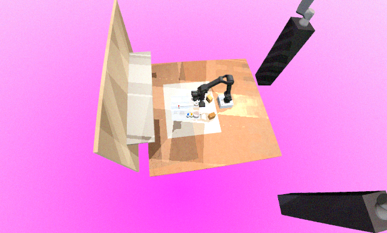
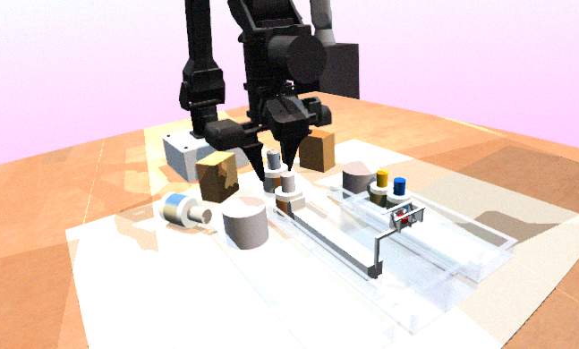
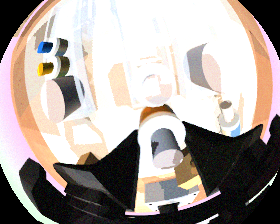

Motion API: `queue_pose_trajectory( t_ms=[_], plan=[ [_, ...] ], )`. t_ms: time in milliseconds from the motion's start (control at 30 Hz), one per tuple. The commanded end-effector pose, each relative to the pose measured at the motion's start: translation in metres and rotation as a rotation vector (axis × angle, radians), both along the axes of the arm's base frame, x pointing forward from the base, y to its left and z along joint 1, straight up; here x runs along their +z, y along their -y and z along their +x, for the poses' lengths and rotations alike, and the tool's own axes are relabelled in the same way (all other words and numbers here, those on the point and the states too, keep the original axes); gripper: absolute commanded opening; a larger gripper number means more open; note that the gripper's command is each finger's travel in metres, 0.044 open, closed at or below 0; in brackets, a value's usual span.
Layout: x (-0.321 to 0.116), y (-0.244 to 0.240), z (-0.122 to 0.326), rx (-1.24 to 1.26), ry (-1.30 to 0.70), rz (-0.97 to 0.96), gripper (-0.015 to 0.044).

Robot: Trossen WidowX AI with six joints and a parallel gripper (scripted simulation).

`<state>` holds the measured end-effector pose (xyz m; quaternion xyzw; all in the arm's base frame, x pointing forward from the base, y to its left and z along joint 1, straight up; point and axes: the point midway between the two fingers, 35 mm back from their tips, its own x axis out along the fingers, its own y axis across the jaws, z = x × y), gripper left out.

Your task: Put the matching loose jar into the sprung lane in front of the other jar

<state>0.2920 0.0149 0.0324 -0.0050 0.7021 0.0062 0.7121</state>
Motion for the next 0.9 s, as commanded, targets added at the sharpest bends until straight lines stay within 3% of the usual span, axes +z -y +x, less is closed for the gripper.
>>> queue_pose_trajectory(
  t_ms=[0,867],
  plan=[
    [0.0012,0.0005,0.0054,0.003,0.014,-0.003,0.0],
    [0.0015,0.0003,0.0142,0.003,0.015,-0.003,0.0]
  ],
)
